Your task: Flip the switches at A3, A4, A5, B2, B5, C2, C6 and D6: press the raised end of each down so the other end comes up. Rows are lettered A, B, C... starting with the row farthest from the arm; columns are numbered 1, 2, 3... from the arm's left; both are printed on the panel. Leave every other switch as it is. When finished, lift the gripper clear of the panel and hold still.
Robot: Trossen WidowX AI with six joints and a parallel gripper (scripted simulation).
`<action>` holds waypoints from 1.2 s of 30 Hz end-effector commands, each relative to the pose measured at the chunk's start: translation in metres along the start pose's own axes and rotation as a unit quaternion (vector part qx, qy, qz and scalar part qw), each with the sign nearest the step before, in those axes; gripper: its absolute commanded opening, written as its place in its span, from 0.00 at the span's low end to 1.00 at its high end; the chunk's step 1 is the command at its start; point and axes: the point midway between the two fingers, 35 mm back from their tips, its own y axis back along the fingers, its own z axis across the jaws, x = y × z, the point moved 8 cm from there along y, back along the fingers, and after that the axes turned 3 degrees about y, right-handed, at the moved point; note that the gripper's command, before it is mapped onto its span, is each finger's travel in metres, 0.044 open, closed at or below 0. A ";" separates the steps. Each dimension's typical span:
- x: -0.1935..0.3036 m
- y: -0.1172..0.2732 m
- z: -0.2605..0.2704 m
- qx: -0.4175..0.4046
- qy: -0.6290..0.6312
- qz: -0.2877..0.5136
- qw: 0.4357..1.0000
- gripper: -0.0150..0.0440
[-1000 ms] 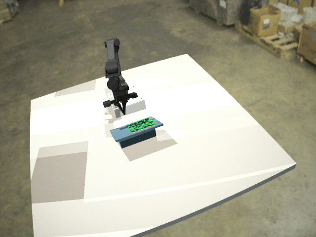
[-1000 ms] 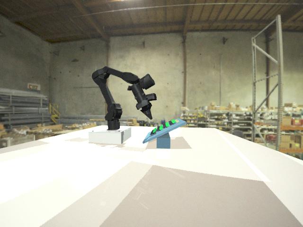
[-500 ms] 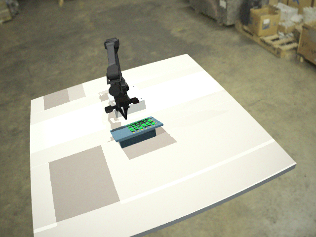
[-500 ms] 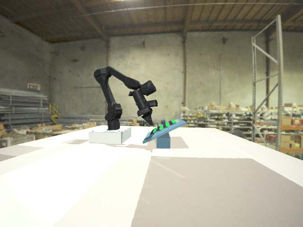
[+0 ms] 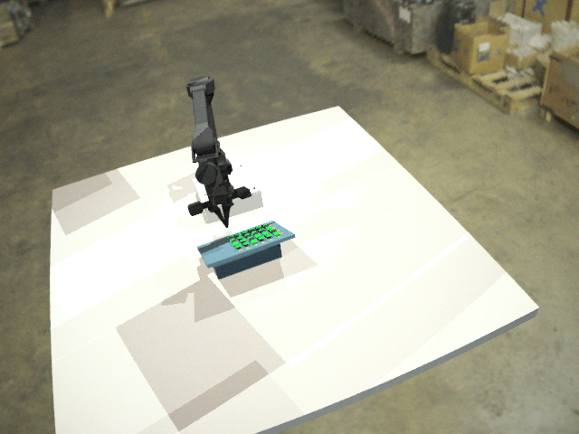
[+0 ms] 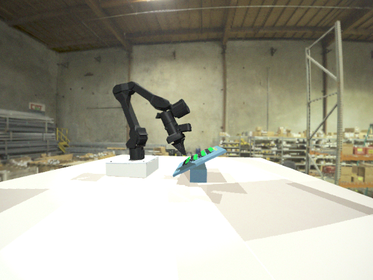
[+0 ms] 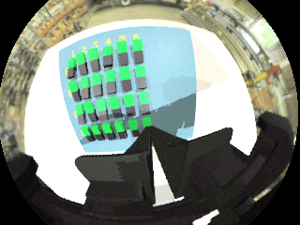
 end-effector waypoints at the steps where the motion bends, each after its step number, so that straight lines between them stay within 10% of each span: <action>1: 0.002 -0.009 0.000 0.001 -0.003 0.006 1.000 0.25; 36: 0.002 -0.026 0.000 0.001 -0.003 0.006 1.000 0.25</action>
